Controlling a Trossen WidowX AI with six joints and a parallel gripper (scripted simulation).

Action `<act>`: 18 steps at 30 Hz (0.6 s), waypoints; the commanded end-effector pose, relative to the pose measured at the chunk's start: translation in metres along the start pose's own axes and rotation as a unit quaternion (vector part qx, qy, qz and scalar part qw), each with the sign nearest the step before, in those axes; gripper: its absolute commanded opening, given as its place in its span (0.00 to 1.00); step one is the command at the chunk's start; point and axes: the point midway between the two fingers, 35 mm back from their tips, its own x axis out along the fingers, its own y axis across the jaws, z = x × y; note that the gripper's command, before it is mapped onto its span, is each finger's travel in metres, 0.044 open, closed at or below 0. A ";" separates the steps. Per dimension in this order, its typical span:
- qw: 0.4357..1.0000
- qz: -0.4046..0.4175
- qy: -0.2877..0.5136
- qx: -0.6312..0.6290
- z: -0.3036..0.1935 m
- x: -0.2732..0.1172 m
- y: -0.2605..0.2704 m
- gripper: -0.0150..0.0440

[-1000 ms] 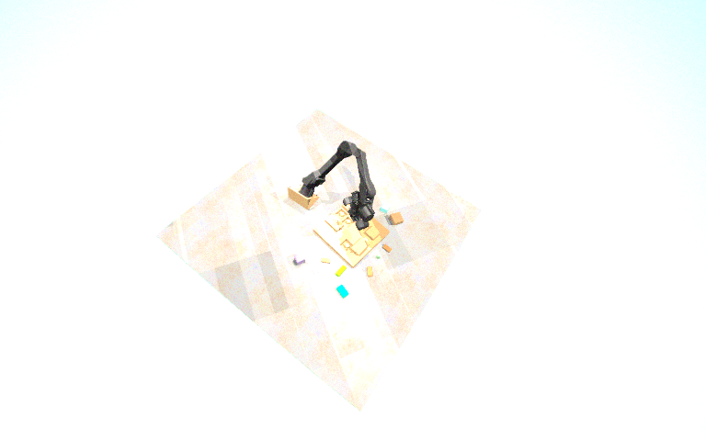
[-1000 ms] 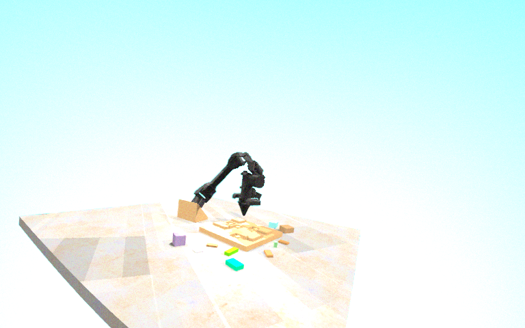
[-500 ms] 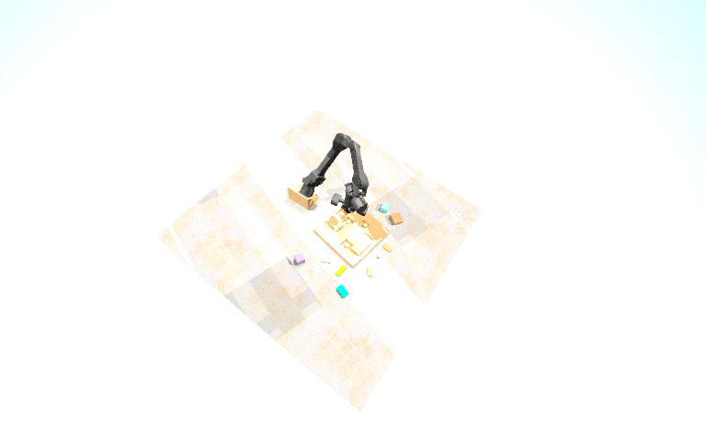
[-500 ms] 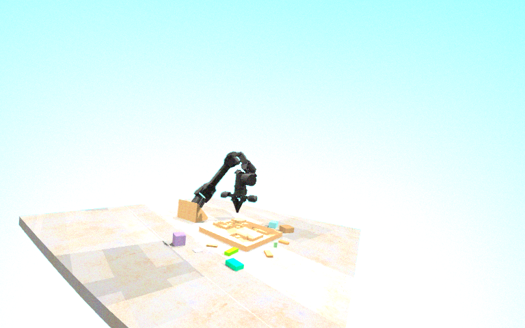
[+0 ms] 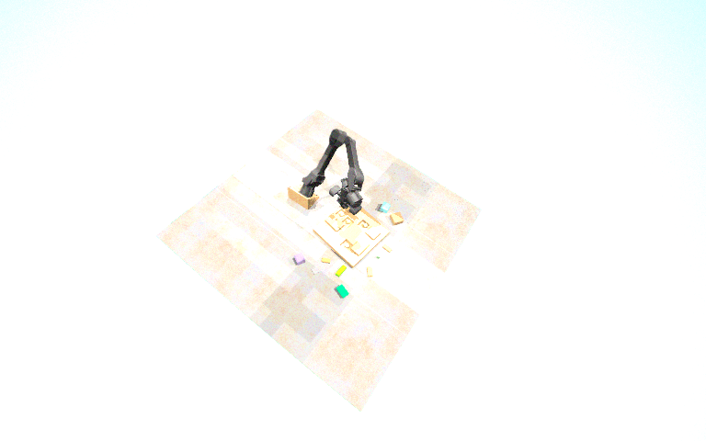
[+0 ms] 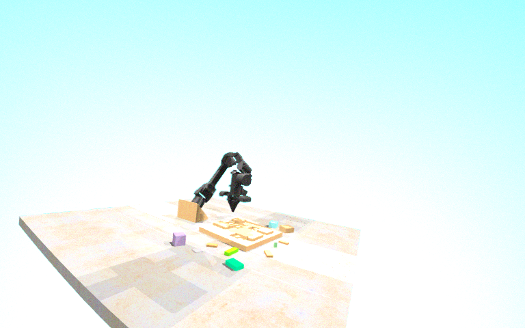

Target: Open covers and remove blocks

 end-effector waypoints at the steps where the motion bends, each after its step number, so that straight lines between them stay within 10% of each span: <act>1: 0.952 -0.001 0.002 0.306 0.002 0.001 0.003 0.25; 18: 0.950 -0.001 0.002 0.314 0.002 0.003 0.003 0.25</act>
